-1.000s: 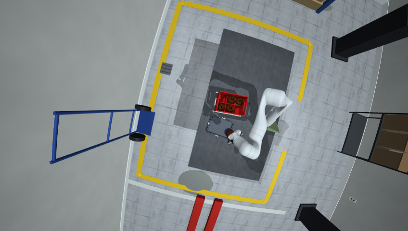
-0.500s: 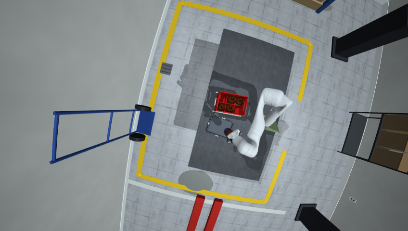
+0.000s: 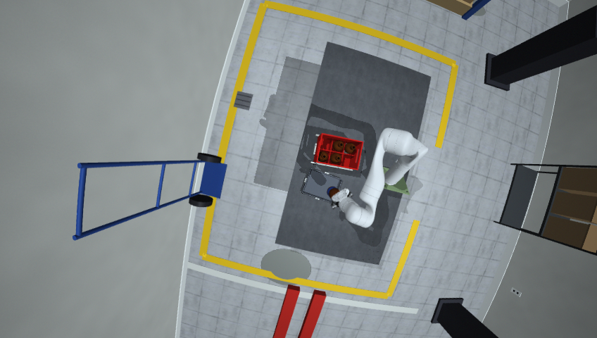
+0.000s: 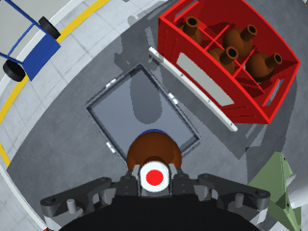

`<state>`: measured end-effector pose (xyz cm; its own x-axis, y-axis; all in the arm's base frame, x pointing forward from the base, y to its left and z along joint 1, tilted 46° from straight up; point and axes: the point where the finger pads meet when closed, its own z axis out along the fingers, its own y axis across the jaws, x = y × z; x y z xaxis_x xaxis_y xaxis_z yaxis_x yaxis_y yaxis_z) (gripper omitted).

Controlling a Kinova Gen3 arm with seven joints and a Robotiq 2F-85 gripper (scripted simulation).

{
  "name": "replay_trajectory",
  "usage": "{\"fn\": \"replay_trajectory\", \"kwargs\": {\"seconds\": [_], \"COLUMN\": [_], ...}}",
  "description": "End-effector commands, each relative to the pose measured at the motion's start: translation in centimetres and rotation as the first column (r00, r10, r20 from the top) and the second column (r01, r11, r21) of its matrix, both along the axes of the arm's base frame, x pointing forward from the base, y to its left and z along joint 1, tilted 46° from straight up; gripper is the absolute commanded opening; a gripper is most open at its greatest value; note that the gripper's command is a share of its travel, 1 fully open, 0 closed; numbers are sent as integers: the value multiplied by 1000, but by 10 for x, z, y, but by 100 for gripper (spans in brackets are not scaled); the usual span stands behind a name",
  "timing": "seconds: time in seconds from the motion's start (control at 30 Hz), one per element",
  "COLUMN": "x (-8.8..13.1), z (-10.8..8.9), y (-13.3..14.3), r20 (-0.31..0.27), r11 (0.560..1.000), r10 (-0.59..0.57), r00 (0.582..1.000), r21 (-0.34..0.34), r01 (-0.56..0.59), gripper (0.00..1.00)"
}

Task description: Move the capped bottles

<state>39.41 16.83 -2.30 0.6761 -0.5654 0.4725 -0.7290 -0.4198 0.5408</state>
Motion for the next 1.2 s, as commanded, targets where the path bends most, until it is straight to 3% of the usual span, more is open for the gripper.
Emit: {"fn": "replay_trajectory", "kwargs": {"seconds": [0.0, 1.17], "x": [-1, -8], "z": [-3, -42], "y": [-5, -47], "r20": [-3, -3], "r11": [1000, 1000], "r10": [-2, -2], "r00": [1000, 1000], "r21": [-2, -2], "r01": [2, 2], "gripper": [0, 0]}}
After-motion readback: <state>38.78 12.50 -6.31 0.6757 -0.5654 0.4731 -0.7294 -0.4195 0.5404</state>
